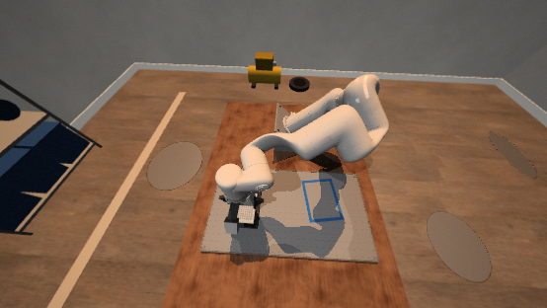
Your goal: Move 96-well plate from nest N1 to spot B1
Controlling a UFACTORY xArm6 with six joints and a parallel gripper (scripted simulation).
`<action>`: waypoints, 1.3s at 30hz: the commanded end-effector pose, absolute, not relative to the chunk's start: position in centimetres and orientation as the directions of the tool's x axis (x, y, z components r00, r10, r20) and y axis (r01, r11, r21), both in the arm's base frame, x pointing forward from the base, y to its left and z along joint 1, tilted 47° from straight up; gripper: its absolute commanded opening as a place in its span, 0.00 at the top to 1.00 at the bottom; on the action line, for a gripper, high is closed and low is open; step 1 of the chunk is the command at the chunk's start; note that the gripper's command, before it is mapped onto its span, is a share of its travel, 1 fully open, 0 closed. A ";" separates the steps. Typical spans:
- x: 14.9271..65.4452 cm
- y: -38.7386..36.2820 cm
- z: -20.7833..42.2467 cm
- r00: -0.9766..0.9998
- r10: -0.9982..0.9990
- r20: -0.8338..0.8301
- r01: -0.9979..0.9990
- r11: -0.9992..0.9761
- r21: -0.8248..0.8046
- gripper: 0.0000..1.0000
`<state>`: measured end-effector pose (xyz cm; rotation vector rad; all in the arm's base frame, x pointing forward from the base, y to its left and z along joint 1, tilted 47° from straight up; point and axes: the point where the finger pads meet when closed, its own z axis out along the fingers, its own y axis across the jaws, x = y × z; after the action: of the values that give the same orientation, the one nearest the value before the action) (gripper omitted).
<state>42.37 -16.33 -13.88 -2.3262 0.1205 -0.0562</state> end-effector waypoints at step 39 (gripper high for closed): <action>42.7 -14.7 -15.5 0.994 -0.106 0.007 -0.069 -0.686 -0.725 0.00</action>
<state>42.55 -14.63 -15.50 -2.3260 0.1205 -0.0562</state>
